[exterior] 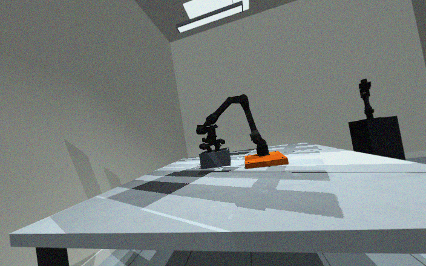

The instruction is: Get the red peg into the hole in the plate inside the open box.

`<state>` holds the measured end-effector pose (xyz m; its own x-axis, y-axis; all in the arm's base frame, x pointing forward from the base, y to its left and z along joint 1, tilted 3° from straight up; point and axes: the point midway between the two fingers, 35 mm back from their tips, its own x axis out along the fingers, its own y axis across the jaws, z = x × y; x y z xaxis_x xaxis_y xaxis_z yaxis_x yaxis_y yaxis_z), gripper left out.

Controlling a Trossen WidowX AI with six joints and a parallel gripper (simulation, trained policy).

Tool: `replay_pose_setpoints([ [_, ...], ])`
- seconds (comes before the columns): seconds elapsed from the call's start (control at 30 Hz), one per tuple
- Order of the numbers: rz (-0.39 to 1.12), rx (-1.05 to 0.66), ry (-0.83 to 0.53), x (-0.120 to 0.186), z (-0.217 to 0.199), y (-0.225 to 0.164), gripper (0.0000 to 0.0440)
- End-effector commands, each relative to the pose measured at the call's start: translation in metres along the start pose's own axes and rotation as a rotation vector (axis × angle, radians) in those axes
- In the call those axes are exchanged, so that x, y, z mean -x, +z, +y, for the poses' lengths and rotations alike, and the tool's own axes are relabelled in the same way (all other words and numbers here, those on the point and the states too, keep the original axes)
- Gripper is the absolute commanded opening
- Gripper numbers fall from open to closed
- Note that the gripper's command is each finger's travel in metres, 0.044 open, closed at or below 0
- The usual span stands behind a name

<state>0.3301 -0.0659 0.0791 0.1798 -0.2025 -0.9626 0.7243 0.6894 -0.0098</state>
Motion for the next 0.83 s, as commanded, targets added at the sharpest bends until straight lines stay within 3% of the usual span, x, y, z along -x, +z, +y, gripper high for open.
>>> replay_pose_setpoints([
  [0.0, 0.025, 0.011, -0.002, -0.001, 0.004, 0.007, 0.0304],
  [0.17, 0.038, 0.016, 0.036, 0.007, 0.018, 0.019, 0.0436],
  [0.8, 0.042, 0.052, 0.191, 0.048, 0.069, 0.050, 0.0440],
])
